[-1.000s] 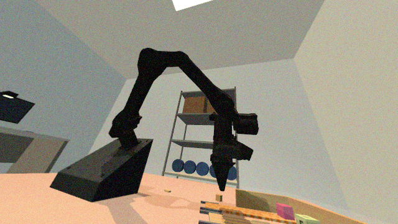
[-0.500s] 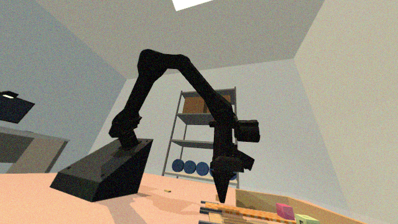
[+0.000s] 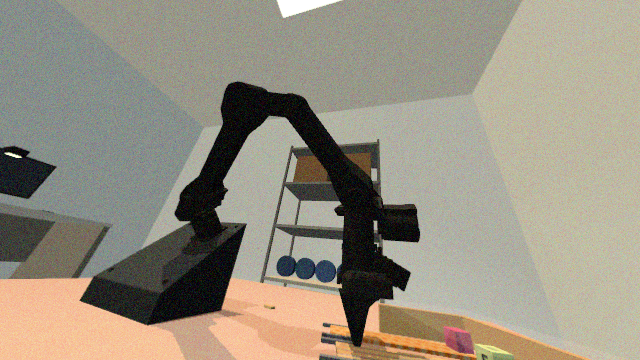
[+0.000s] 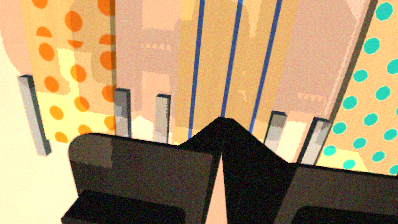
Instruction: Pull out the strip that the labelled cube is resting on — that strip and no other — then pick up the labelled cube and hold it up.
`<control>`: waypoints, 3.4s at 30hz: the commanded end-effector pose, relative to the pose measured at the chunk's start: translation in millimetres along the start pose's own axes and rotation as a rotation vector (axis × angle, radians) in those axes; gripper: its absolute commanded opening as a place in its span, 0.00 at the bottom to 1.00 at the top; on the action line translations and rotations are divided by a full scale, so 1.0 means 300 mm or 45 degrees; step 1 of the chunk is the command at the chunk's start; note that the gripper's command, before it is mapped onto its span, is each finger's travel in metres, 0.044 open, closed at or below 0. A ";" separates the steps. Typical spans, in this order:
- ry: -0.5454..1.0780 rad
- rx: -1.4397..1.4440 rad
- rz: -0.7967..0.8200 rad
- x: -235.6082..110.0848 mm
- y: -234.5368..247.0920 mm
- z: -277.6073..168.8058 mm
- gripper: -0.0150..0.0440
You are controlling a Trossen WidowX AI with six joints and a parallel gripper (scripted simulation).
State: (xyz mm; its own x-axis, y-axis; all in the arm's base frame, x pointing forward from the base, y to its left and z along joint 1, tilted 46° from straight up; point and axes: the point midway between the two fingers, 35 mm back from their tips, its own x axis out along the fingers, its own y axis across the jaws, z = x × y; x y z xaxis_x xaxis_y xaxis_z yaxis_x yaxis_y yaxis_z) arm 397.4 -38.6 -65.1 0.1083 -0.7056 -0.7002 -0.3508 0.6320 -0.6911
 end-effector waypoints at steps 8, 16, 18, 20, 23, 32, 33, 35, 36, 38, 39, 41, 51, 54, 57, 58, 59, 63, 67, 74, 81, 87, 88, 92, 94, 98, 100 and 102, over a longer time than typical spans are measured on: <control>0.012 -0.013 -0.005 0.025 0.007 -0.007 0.25; 0.012 -0.013 -0.005 0.025 0.007 -0.007 0.25; 0.012 -0.013 -0.005 0.025 0.007 -0.007 0.25; 0.012 -0.013 -0.005 0.026 0.007 -0.007 0.25; 0.012 -0.013 -0.005 0.027 0.007 -0.007 0.25; 0.012 -0.013 -0.005 0.028 0.007 -0.007 0.25; 0.012 -0.013 -0.005 0.028 0.007 -0.007 0.25; 0.012 -0.013 -0.005 0.029 0.007 -0.007 0.25; 0.012 -0.013 -0.005 0.029 0.007 -0.007 0.25; 0.012 -0.013 -0.005 0.029 0.007 -0.007 0.25; 0.012 -0.013 -0.005 0.030 0.007 -0.007 0.25; 0.012 -0.013 -0.005 0.030 0.007 -0.007 0.25; 0.012 -0.013 -0.005 0.034 0.006 -0.006 0.25; 0.012 -0.013 -0.005 0.035 0.006 -0.006 0.25; 0.012 -0.013 -0.005 0.036 0.006 -0.005 0.25; 0.012 -0.013 -0.005 0.036 0.006 -0.005 0.25; 0.012 -0.013 -0.005 0.036 0.006 -0.005 0.25; 0.012 -0.013 -0.005 0.038 0.006 -0.004 0.25; 0.012 -0.013 -0.005 0.039 0.005 -0.002 0.25; 0.012 -0.013 -0.005 0.041 0.004 0.002 0.25; 0.012 -0.013 -0.005 0.044 0.003 0.007 0.25; 0.013 -0.013 -0.005 0.044 0.004 -0.016 0.25; 0.013 -0.013 -0.005 0.044 0.004 -0.021 0.25; 0.013 -0.013 -0.005 0.044 0.005 -0.041 0.25; 0.013 -0.014 -0.005 0.044 0.005 -0.052 0.25; 0.014 -0.014 -0.005 0.045 0.006 -0.072 0.25; 0.014 -0.014 -0.005 0.045 0.006 -0.082 0.25; 0.014 -0.014 -0.005 0.046 0.006 -0.092 0.25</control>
State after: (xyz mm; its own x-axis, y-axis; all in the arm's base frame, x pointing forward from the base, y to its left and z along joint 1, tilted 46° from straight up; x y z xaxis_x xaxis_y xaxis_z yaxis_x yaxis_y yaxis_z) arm 382.5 -47.6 -70.1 0.1189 -0.7069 -0.6973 -0.3572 0.6248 -0.6943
